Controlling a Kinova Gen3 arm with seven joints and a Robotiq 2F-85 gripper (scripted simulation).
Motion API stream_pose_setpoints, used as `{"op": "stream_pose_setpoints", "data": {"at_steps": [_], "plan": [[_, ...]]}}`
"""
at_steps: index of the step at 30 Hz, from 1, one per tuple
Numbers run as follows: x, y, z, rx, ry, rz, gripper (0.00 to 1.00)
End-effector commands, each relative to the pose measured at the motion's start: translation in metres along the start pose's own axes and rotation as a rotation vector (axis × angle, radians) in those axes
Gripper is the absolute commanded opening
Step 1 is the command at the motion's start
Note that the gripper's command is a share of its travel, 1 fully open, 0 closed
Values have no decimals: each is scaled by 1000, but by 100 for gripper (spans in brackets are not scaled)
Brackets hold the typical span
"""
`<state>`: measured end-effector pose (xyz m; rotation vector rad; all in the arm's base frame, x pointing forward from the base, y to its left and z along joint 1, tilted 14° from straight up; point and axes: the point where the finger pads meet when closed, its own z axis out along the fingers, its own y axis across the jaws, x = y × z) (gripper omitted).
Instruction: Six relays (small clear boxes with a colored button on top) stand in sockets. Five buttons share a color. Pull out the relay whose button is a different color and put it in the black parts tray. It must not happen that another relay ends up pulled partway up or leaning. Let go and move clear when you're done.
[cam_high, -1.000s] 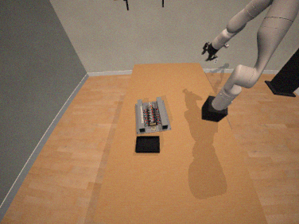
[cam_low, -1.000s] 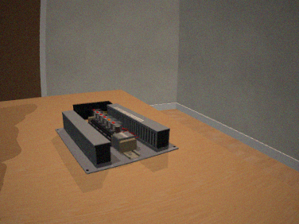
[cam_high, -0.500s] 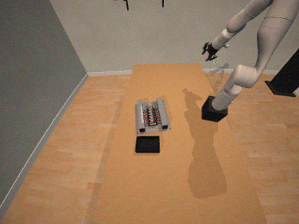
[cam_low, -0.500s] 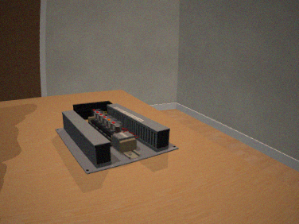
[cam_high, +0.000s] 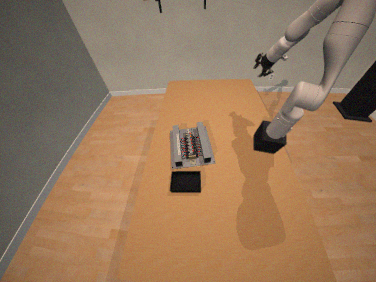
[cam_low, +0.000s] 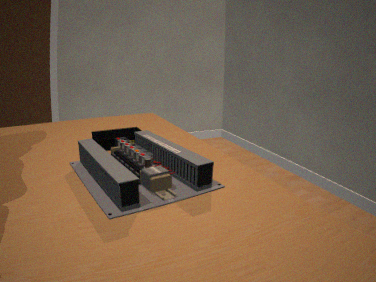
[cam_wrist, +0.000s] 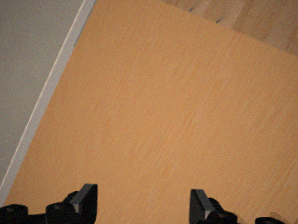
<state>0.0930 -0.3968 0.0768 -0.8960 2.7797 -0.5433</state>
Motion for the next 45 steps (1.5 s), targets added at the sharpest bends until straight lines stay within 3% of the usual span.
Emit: {"op": "stream_pose_setpoints", "data": {"at_steps": [1,45], "plan": [[0,-1,0,1,1,0,61],[-15,-8,6,-8,-18,-32,61]]}}
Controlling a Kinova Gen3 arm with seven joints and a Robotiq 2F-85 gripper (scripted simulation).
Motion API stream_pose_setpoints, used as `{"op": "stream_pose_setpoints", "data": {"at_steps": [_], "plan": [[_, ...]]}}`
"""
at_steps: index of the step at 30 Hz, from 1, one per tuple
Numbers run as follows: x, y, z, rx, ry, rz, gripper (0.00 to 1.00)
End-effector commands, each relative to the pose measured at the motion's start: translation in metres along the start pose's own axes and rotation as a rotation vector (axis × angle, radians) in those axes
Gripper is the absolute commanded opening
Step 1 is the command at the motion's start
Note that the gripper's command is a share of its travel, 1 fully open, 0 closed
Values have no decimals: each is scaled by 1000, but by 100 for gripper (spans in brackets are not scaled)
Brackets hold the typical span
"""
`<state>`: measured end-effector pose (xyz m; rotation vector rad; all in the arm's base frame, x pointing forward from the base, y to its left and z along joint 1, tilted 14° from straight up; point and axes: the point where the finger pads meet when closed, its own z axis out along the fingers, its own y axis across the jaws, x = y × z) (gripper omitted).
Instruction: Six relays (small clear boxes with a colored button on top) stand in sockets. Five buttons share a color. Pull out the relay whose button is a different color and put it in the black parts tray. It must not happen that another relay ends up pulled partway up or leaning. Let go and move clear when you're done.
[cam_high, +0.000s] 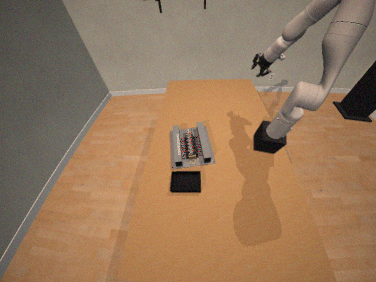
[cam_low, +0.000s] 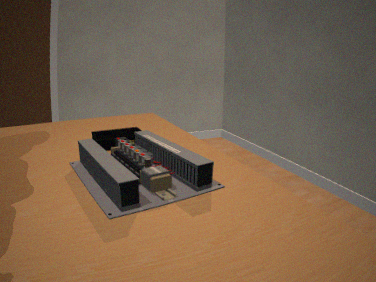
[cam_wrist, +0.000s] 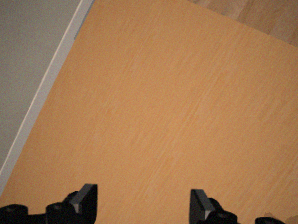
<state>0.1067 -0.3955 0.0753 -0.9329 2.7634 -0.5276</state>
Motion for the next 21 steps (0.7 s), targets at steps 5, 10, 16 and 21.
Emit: {"op": "stream_pose_setpoints", "data": {"at_steps": [5,10,16,21], "plan": [[-10,-5,4,-4,-12,-22,61],[-19,-9,7,-9,-22,-41,61],[-28,-13,10,-14,-32,-58,61],[-40,-17,14,-22,-46,-82,61]]}}
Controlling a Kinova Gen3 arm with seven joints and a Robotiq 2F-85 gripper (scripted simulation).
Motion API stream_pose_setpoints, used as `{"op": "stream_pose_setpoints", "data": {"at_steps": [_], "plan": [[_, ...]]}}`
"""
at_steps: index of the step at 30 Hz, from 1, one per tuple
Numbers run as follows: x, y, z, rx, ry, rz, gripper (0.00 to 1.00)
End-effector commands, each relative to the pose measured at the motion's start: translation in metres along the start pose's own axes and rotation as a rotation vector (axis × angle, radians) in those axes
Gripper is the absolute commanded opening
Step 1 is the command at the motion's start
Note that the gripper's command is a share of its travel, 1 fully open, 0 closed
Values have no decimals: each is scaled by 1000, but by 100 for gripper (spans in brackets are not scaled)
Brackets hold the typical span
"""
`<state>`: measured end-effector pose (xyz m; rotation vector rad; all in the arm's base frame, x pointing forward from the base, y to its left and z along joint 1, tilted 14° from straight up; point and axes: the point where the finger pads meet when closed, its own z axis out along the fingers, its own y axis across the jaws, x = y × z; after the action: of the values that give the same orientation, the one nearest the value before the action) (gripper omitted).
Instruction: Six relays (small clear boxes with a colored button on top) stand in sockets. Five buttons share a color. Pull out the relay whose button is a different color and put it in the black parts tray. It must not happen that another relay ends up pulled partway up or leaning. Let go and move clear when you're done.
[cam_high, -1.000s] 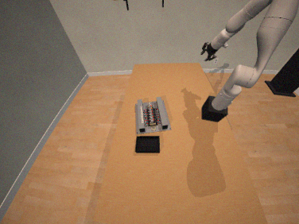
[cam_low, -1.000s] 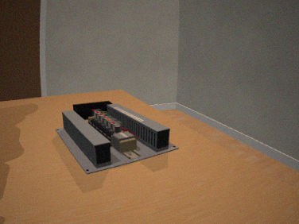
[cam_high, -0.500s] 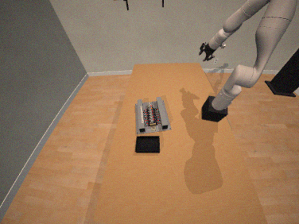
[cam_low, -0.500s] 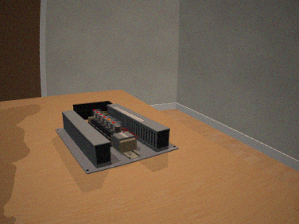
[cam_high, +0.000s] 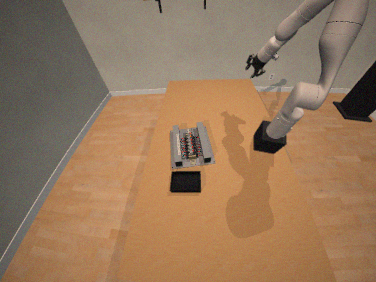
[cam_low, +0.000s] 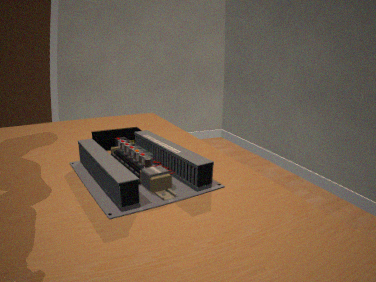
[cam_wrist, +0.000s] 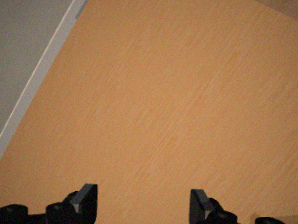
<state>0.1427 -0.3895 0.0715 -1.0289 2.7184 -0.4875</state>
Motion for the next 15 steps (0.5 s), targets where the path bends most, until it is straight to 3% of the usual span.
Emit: {"op": "stream_pose_setpoints", "data": {"at_steps": [1,15], "plan": [[-10,-5,4,-3,-12,-23,61],[-49,-19,17,-27,-53,-98,61]]}}
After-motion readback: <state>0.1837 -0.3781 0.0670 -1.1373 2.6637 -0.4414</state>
